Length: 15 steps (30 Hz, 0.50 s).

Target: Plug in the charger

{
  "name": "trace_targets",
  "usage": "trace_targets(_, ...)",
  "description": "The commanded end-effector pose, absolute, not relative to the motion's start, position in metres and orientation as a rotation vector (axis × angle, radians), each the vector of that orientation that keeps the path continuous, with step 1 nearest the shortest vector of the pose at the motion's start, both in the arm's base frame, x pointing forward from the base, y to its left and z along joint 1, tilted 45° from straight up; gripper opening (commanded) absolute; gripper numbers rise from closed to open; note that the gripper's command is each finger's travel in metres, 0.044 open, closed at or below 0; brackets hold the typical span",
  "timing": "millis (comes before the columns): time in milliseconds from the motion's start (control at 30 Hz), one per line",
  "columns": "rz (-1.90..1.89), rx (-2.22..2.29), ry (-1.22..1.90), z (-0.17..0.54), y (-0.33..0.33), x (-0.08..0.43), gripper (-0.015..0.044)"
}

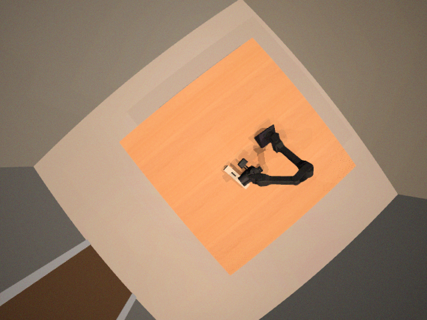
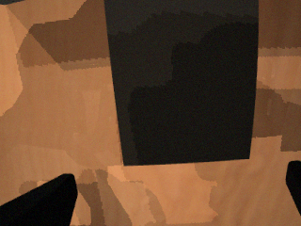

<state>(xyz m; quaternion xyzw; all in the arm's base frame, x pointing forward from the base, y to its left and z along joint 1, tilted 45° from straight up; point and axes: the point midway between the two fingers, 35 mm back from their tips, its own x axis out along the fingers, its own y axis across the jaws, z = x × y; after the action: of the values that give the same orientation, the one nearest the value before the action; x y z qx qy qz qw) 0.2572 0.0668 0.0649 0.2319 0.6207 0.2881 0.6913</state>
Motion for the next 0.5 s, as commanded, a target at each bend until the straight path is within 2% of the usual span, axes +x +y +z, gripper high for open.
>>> trace_targets(0, 0.648, 0.515, 1.381, 0.065, 0.067, 0.253, 0.044)
trace_targets(467, 0.617, 0.534, 1.361, 0.065, 0.064, 0.243, 0.044)
